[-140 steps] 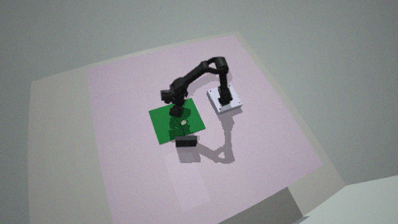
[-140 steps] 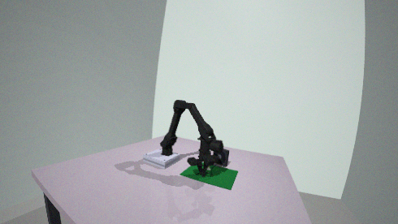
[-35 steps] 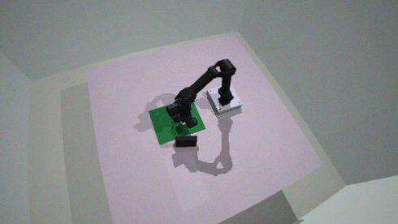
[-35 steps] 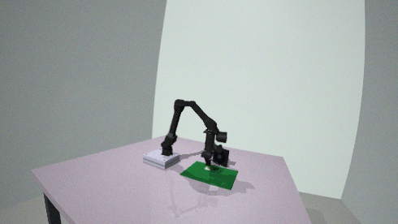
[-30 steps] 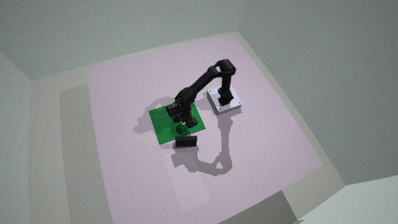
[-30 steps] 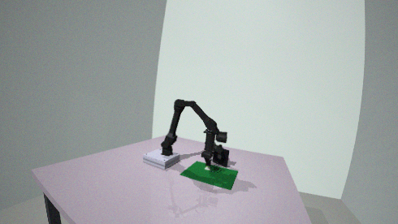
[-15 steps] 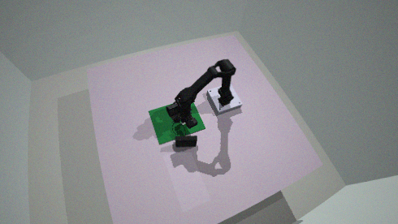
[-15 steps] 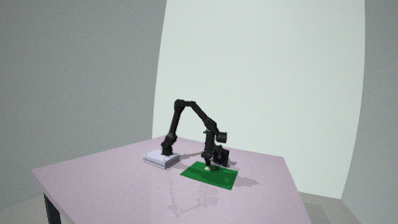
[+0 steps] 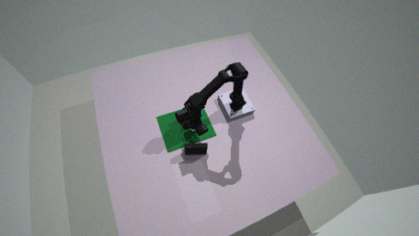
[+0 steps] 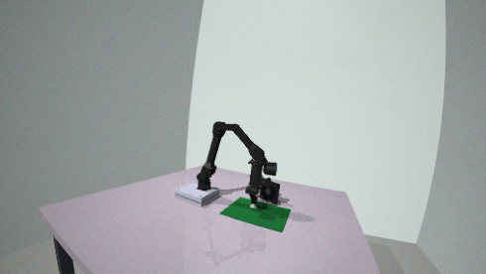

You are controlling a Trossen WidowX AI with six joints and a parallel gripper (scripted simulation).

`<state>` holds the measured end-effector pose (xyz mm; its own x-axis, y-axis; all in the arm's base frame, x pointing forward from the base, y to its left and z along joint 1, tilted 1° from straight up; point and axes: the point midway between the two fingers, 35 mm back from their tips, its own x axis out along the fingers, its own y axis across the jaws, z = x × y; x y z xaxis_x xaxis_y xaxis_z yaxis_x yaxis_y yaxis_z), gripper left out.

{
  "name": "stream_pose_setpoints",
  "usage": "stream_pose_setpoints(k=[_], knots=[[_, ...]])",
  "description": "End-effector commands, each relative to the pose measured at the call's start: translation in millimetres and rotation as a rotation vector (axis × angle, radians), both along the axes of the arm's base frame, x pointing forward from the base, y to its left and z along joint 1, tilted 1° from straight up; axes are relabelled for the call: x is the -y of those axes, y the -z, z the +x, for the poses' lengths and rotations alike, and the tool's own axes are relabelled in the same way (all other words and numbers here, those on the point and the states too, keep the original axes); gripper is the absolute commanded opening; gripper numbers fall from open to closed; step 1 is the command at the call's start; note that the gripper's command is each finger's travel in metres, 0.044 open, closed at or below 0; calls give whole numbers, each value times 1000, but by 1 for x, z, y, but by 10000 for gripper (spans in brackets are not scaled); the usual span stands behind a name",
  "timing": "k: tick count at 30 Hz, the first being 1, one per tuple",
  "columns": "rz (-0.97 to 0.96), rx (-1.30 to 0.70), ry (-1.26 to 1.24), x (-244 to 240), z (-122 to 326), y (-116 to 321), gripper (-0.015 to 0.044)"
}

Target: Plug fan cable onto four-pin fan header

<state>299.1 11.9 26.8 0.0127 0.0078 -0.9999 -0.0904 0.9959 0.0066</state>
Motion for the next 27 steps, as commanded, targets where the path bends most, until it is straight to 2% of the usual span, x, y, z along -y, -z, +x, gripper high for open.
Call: stream_pose_setpoints(k=[1, 27], knots=[[2, 0, -1, 0, 0, 1, 0], [2, 0, -1, 0, 0, 14, 0]])
